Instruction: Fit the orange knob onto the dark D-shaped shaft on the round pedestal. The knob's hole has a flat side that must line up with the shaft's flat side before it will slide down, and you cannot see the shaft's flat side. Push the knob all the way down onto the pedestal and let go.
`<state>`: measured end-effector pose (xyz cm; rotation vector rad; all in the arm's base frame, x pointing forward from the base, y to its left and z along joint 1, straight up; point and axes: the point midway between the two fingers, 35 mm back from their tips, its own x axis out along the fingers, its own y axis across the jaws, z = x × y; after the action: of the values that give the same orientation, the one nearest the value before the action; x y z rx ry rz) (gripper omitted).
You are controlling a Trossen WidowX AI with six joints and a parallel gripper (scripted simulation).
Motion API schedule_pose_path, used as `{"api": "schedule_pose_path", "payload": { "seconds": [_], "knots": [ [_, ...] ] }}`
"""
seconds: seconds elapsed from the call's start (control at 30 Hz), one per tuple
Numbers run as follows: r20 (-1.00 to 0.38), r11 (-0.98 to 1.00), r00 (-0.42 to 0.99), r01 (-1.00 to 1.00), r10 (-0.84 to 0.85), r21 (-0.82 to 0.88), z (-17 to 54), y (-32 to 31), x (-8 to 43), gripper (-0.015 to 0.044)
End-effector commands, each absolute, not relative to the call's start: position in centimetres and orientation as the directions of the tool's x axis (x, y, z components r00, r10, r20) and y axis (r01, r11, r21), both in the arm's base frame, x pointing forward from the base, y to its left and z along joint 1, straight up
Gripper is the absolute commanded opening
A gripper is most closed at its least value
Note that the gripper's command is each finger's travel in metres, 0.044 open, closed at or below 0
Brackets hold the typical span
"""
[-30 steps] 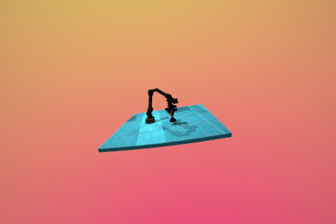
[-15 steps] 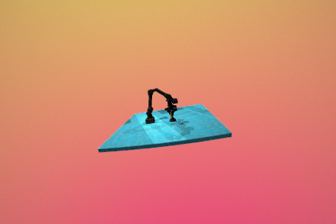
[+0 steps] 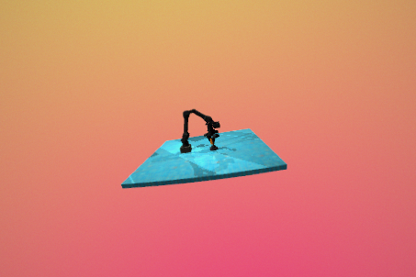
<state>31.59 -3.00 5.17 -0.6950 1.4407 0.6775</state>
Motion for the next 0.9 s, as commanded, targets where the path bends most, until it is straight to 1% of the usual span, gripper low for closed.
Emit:
{"api": "schedule_pose_path", "payload": {
  "seconds": [0.0,0.17,0.87],
  "knots": [
    [-1.000,0.597,0.028,-0.802,-0.006,-0.026,5.55,-3.06,31.75,0.0000],
    [-1.000,0.465,0.028,-0.885,-0.006,-0.028,5.62,-3.08,31.95,0.0000],
    [-1.000,0.465,0.028,-0.885,-0.006,-0.028,5.04,-3.11,32.17,0.0000]
  ]
}}
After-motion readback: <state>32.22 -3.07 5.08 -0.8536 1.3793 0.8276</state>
